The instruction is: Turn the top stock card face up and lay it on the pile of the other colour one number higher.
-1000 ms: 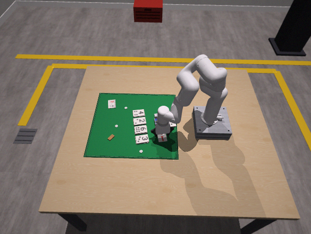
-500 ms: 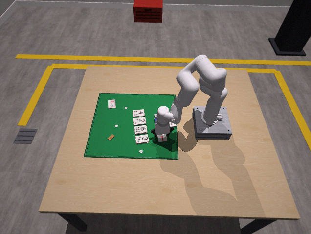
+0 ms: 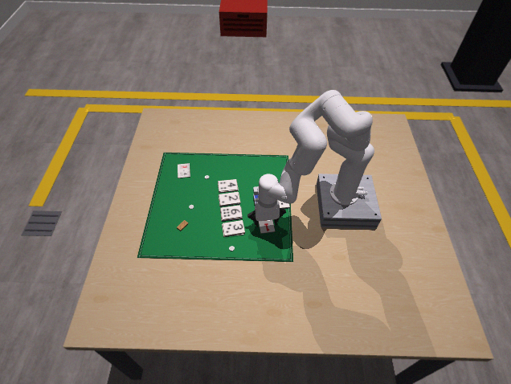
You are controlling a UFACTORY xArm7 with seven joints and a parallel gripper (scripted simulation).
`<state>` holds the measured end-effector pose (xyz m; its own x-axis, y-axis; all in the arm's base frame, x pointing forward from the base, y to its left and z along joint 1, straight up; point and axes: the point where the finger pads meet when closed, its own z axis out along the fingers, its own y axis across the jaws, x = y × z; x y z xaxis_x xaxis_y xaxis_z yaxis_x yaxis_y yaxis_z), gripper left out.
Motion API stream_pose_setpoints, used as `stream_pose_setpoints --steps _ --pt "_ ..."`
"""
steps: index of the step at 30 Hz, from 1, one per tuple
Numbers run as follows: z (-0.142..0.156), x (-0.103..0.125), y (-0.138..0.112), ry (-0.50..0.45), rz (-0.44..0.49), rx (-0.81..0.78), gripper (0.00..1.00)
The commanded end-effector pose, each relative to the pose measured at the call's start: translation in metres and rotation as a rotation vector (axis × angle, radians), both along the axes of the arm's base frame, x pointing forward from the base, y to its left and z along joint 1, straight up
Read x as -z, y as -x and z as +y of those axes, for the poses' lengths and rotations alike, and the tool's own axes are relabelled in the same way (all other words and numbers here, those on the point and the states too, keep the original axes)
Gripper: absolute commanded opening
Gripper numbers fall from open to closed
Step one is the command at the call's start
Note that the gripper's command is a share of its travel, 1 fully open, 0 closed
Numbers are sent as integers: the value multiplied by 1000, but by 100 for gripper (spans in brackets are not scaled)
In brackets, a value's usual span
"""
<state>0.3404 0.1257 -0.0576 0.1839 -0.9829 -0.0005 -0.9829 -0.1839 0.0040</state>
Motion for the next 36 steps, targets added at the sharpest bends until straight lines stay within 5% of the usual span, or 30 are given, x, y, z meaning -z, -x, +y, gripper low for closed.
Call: stream_pose_setpoints --steps 1,23,24,36 --pt "0 1 -1 -1 -3 0 87" --pt "0 2 -1 -1 -3 0 87" --pt "0 2 -1 -1 -3 0 74" --pt "0 2 -1 -1 -3 0 74"
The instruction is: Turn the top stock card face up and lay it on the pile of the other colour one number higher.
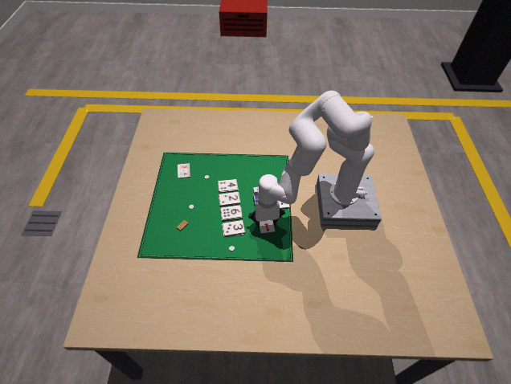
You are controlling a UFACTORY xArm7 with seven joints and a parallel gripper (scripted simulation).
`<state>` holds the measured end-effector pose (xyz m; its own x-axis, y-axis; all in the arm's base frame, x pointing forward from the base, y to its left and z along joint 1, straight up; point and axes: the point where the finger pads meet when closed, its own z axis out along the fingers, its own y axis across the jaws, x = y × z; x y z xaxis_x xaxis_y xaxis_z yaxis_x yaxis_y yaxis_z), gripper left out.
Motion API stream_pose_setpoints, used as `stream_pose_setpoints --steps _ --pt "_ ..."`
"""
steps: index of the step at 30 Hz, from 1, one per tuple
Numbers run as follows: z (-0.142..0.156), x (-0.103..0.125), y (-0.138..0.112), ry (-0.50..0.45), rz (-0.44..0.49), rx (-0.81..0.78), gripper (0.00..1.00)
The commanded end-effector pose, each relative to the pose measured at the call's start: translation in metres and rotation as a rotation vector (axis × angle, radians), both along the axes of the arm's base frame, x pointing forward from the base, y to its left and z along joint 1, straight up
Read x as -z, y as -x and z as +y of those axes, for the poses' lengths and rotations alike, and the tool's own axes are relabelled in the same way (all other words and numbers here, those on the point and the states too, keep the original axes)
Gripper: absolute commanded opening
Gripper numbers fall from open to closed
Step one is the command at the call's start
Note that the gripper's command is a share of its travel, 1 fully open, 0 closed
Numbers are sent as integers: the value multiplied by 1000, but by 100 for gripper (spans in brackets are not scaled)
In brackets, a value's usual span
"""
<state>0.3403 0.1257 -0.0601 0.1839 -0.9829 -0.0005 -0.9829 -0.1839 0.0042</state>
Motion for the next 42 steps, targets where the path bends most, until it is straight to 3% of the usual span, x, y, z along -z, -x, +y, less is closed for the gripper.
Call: stream_pose_setpoints --steps 1,31,42 --pt "1 -1 -1 -1 -3 0 74" --pt "1 -1 -1 -1 -3 0 74" --pt "0 -19 -1 -1 -3 0 74"
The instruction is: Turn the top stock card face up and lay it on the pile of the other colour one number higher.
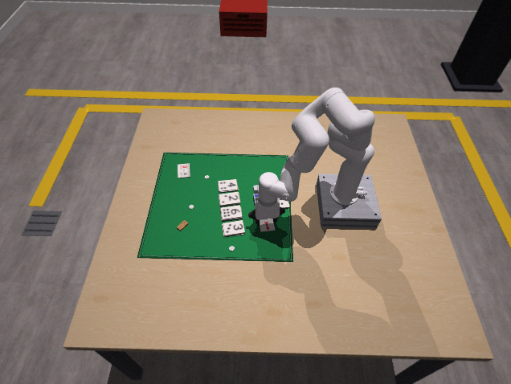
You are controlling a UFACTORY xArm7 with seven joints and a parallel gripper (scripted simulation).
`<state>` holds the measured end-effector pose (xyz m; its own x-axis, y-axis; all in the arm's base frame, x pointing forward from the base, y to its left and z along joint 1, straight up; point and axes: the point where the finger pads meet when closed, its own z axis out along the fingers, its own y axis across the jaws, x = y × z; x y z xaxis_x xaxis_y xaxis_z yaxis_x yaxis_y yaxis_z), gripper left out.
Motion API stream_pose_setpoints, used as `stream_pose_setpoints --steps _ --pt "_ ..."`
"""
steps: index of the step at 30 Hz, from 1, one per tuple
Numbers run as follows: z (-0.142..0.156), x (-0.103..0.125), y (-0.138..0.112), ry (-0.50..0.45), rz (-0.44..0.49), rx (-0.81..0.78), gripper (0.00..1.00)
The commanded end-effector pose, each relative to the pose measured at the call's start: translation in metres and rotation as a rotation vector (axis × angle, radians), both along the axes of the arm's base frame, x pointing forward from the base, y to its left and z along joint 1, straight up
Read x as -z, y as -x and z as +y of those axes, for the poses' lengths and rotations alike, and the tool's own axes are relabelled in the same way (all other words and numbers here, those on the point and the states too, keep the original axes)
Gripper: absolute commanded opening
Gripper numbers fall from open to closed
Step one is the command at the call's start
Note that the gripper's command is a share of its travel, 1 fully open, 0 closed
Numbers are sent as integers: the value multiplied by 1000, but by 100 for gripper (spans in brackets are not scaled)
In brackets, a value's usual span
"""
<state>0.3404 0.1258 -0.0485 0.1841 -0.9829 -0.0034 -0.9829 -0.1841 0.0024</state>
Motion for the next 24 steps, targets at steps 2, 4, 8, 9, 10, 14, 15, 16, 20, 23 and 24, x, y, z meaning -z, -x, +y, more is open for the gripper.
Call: stream_pose_setpoints --steps 2,4,8,9,10,14,15,16,20,23,24 --pt "0 -13 -1 2 -2 0 74" --pt "0 -19 -1 2 -2 0 74" --pt "0 -27 -1 2 -2 0 74" --pt "0 -28 -1 2 -2 0 74" --pt "0 -29 -1 2 -2 0 74" --pt "0 -29 -1 2 -2 0 74" --pt "0 -29 -1 2 -2 0 74" --pt "0 -29 -1 2 -2 0 74" --pt "0 -29 -1 2 -2 0 74" --pt "0 -29 -1 2 -2 0 74" --pt "0 -29 -1 2 -2 0 74"
